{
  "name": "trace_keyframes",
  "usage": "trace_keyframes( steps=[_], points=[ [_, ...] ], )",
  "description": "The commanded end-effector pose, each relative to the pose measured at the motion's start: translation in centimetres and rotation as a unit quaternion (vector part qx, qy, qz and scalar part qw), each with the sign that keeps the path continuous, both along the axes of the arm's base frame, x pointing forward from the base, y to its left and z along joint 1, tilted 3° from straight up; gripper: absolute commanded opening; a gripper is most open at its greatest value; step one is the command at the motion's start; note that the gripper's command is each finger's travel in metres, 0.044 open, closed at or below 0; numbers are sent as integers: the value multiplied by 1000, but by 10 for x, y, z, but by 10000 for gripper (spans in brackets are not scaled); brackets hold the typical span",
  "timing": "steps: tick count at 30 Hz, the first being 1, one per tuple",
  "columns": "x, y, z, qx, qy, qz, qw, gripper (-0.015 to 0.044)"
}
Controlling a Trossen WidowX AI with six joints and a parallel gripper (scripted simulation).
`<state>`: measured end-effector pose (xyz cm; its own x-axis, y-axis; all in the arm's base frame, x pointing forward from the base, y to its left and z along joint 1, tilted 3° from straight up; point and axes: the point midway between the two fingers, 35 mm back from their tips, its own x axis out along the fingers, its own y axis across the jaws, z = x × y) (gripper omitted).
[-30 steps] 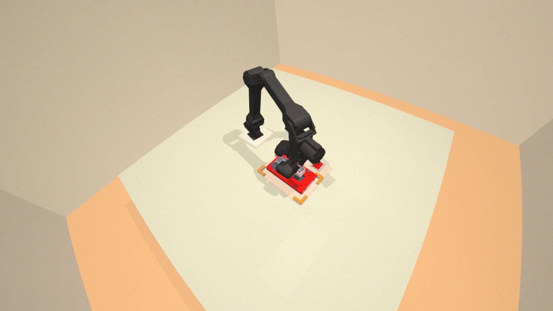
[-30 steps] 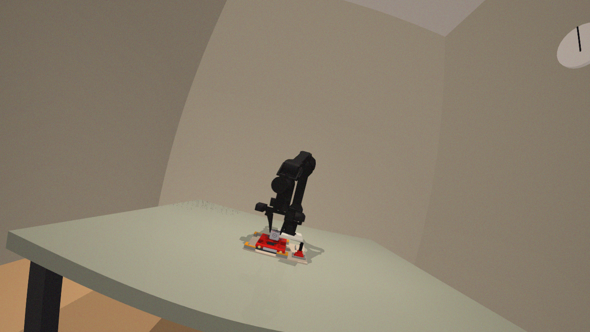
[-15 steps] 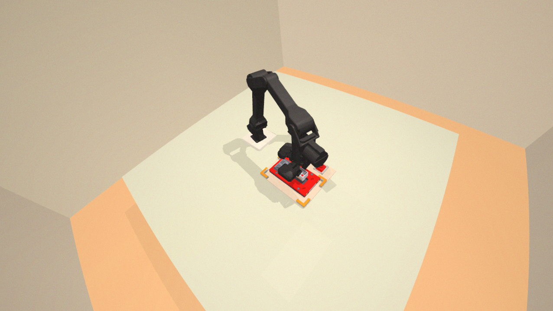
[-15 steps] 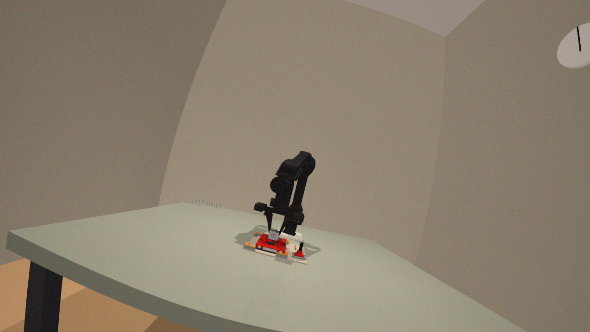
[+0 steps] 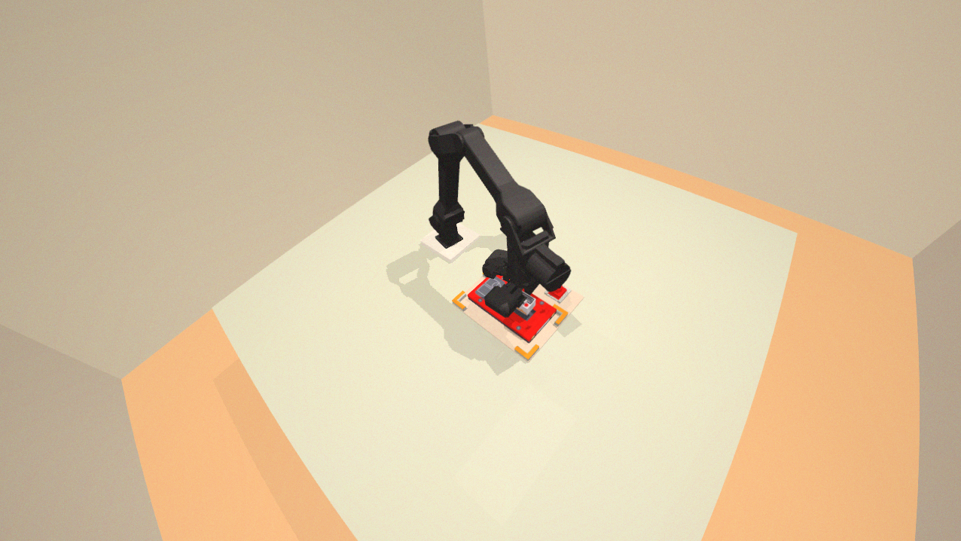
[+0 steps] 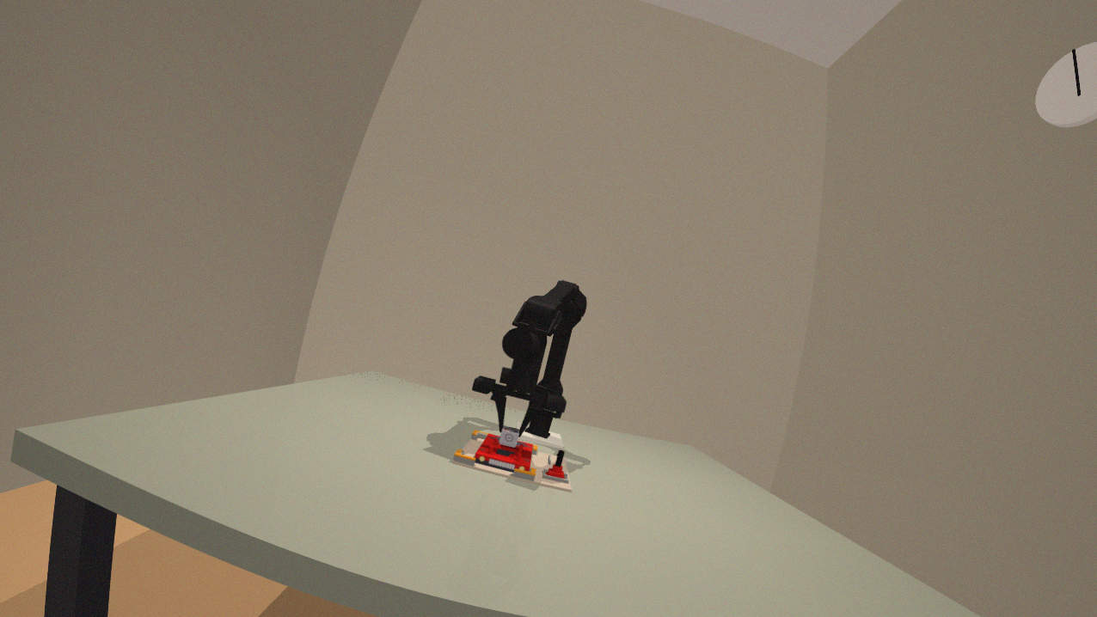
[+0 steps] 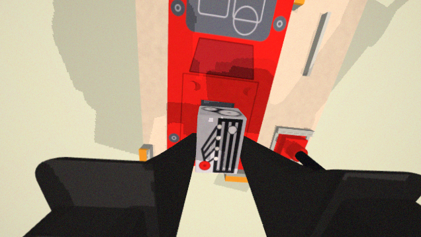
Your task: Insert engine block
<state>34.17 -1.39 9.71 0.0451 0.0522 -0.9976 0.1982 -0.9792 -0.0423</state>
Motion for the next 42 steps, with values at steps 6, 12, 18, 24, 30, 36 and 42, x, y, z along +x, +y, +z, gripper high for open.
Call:
trace_keyframes(
  steps=[6, 12, 18, 24, 30, 36, 42],
  points=[
    [1, 1, 1, 2, -1, -3, 1000, 158],
    [1, 1, 1, 2, -1, -3, 1000, 158],
    [1, 1, 0, 4, 1, -41, 999, 158],
    [1, 1, -1, 5, 3, -70, 998, 158],
    [1, 1, -2, 2, 0, -15, 1000, 158],
    [1, 1, -4, 1, -1, 5, 1000, 158],
    [1, 1, -5, 3, 0, -22, 1000, 158]
  ],
)
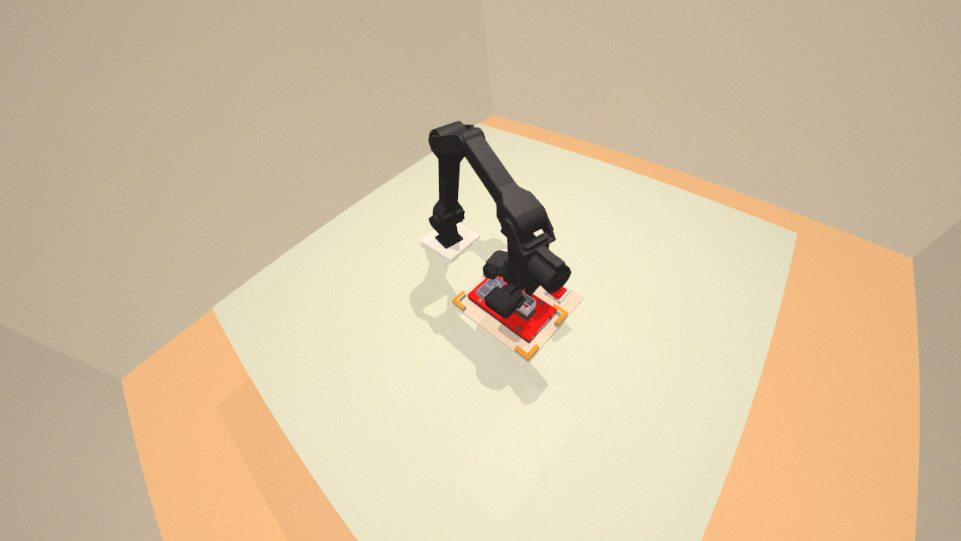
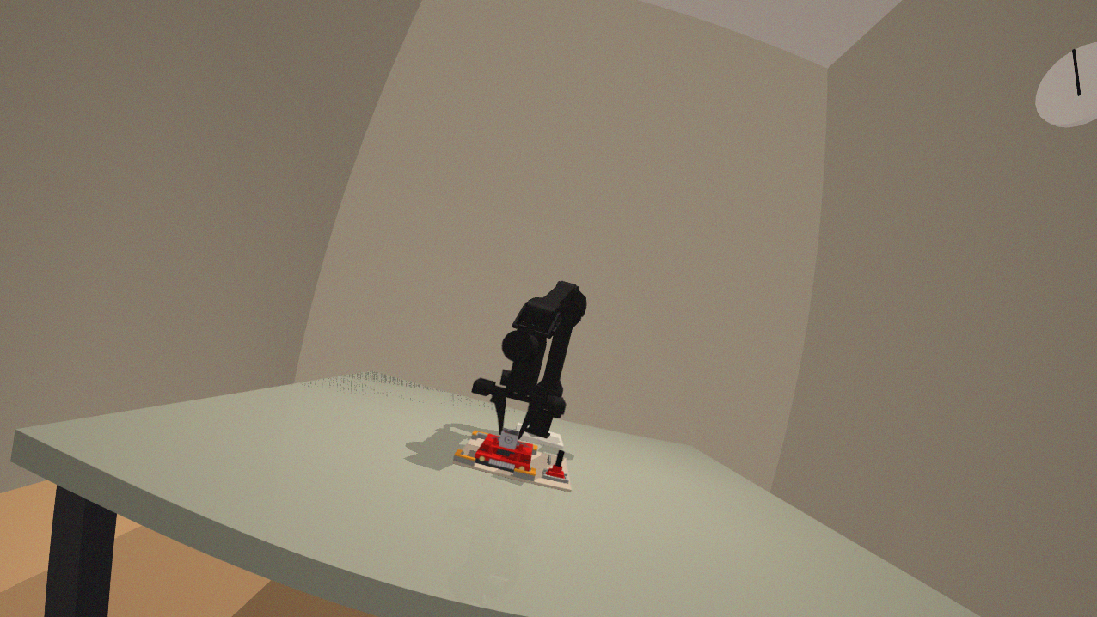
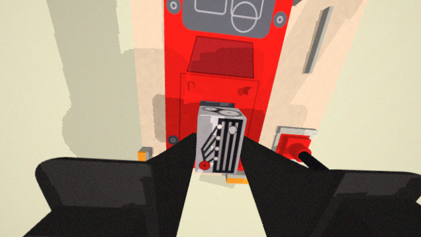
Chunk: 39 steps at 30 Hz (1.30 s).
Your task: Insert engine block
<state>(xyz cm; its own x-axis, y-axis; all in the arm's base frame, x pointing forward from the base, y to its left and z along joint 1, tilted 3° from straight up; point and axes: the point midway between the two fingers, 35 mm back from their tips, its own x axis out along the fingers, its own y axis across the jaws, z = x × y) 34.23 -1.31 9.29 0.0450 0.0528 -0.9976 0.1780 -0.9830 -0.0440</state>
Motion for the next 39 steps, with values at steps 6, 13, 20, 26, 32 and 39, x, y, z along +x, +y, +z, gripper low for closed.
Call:
trace_keyframes(
  steps=[6, 13, 20, 26, 32, 39],
  points=[
    [1, 1, -2, 2, 0, -16, 1000, 158],
    [1, 1, -4, 2, 0, -9, 1000, 158],
    [1, 1, -6, 2, -1, -5, 1000, 158],
    [1, 1, -7, 2, -1, -6, 1000, 158],
    [1, 1, -8, 2, -1, -9, 1000, 158],
    [1, 1, -10, 2, 0, -11, 1000, 158]
  ],
)
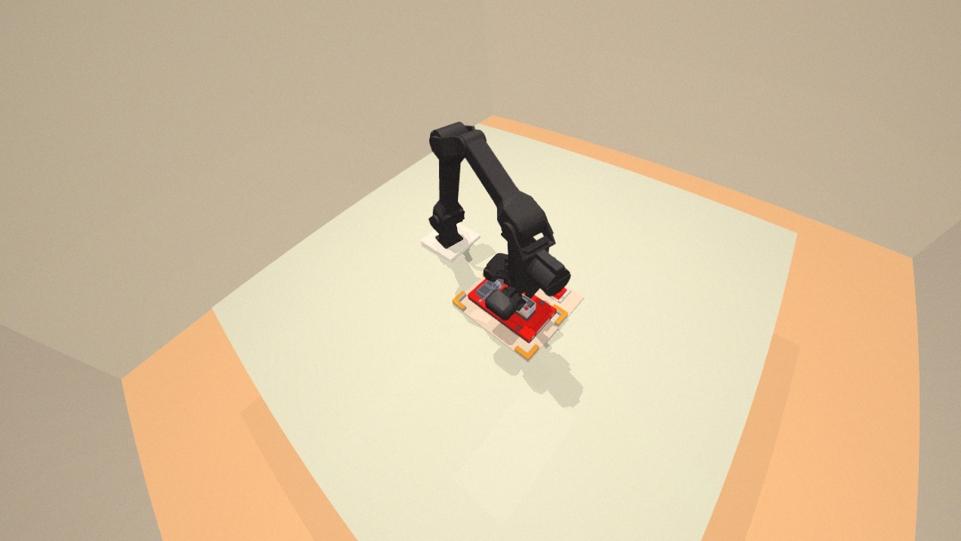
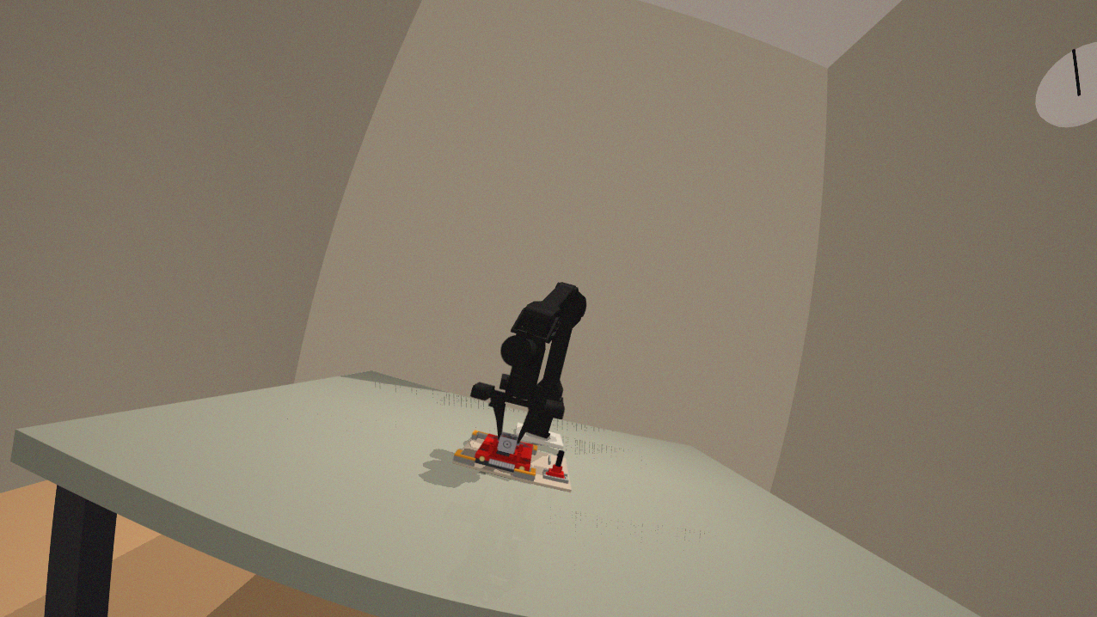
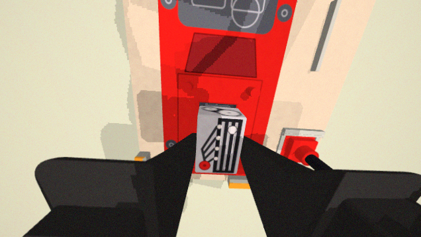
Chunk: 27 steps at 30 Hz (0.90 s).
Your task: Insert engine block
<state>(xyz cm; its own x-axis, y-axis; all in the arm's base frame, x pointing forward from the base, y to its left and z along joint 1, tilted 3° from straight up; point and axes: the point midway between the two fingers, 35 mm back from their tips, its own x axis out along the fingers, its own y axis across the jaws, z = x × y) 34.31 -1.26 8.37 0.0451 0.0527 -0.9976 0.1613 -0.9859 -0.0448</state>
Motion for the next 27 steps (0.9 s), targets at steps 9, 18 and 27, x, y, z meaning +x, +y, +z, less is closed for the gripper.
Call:
trace_keyframes(
  steps=[9, 18, 27],
  points=[
    [1, 1, -3, 2, -1, -2, 1000, 158],
    [1, 1, -5, 1, -1, -1, 1000, 158],
    [1, 1, -7, 2, -1, -1, 1000, 158]
  ],
)
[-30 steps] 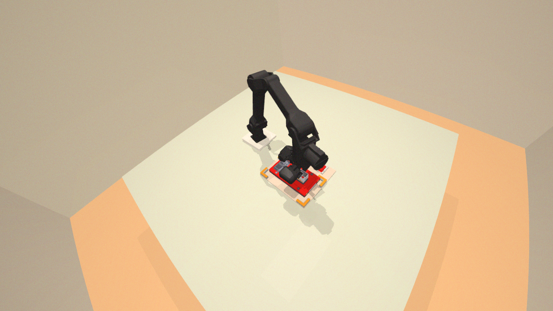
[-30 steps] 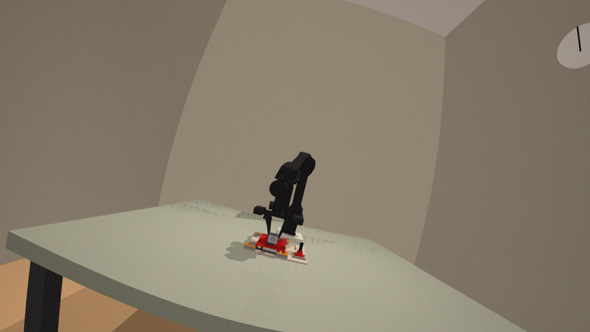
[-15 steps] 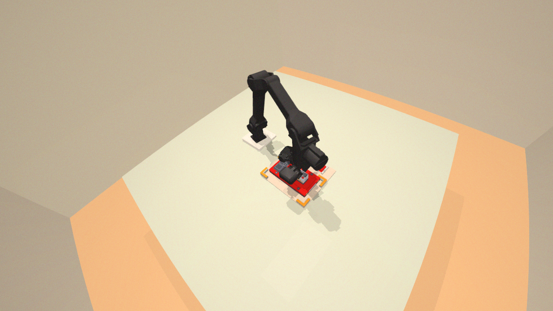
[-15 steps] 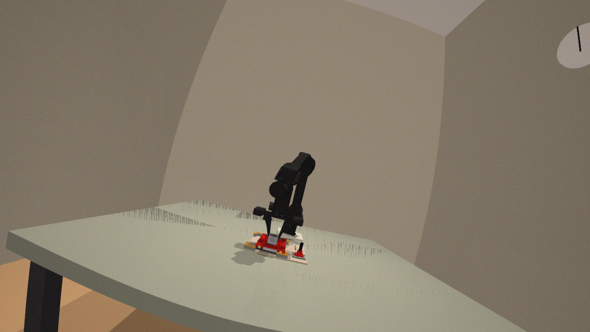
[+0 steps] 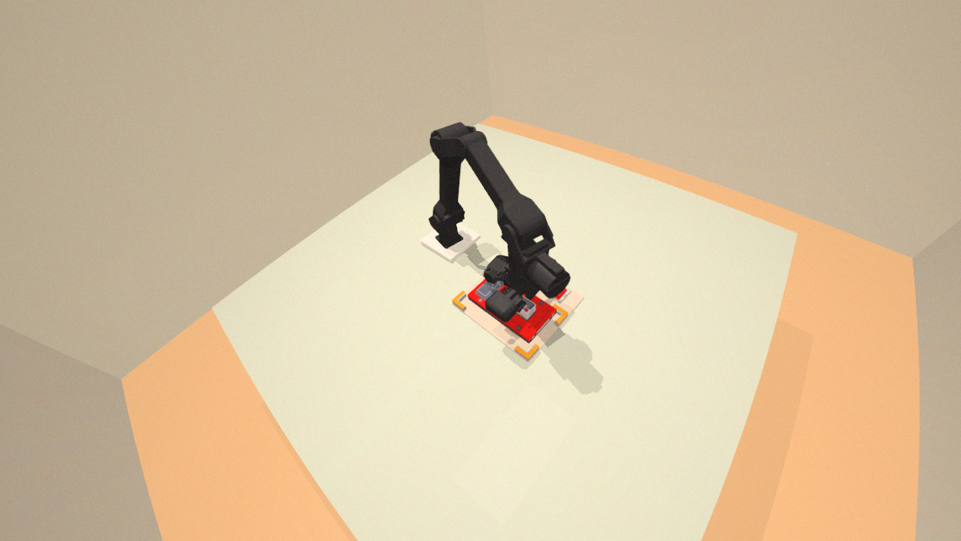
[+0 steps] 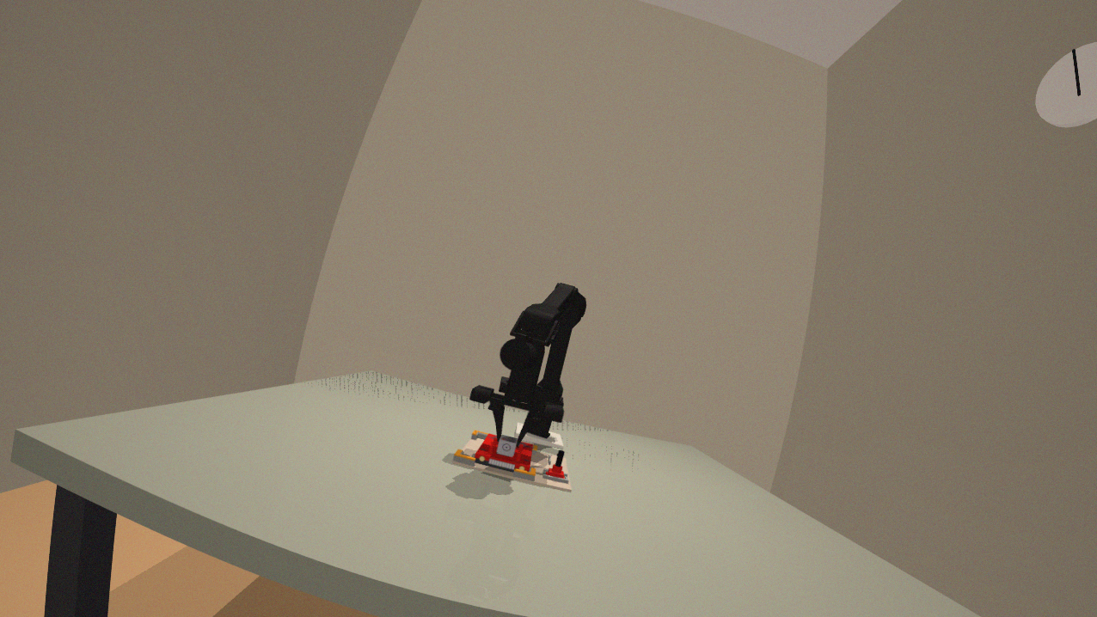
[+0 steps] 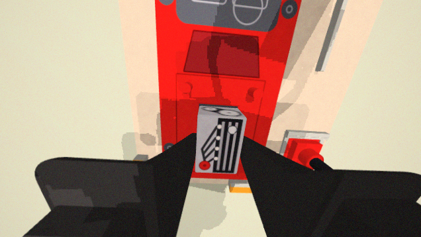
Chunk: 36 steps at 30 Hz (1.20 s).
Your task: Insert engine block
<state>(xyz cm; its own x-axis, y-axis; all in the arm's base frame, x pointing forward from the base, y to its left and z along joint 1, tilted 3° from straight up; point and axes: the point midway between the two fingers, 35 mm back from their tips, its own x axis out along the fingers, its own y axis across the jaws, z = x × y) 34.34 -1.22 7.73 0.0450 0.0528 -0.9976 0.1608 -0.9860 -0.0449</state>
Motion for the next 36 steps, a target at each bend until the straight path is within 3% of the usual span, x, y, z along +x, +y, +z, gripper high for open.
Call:
trace_keyframes(
  steps=[1, 17, 28, 36],
  points=[
    [0, 1, -1, 1, -1, -1, 1000, 158],
    [1, 1, -5, 2, -1, -2, 1000, 158],
    [0, 0, -4, 0, 0, 0, 1000, 440],
    [0, 0, -4, 0, 0, 0, 1000, 440]
  ],
)
